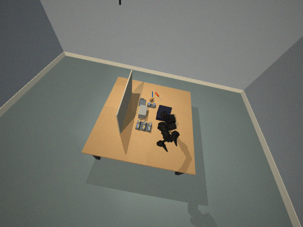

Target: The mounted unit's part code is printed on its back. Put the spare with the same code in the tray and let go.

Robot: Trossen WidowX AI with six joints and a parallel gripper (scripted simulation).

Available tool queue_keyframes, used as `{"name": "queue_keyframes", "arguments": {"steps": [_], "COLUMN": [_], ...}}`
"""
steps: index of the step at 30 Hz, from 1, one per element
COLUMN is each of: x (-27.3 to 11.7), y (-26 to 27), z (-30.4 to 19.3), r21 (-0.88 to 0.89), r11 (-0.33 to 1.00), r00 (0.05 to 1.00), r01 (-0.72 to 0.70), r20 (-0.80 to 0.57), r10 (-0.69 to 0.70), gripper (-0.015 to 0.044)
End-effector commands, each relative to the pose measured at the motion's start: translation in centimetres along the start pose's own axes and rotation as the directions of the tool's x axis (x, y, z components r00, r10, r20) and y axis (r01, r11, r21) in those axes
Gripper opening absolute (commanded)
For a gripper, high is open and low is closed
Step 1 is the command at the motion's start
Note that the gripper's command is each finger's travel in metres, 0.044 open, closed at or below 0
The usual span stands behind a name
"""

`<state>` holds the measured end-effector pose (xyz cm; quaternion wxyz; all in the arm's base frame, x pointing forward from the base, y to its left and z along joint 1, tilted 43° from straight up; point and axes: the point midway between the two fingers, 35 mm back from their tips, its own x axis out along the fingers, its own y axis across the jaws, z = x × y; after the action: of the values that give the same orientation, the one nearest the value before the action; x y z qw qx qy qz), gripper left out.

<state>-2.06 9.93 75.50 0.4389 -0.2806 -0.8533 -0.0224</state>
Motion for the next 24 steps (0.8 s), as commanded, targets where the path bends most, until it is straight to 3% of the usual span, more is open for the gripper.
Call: {"name": "queue_keyframes", "arguments": {"steps": [1, 10, 17, 24], "x": [0.0, -0.4, -3.6, -10.2], "y": [0.0, 1.5, 8.6, 15.2], "z": [0.0, -1.0, -6.0, -11.8], "r21": [0.0, 0.029, 0.19, 0.389], "r11": [1.0, 0.999, 0.956, 0.861], "r00": [1.0, 0.999, 0.946, 0.795], "r01": [0.0, -0.043, -0.223, -0.327], "r20": [0.0, -0.031, -0.193, -0.379], "r10": [0.0, 0.044, 0.259, 0.473], "gripper": [0.0426, 0.044, 0.044, 0.044]}}
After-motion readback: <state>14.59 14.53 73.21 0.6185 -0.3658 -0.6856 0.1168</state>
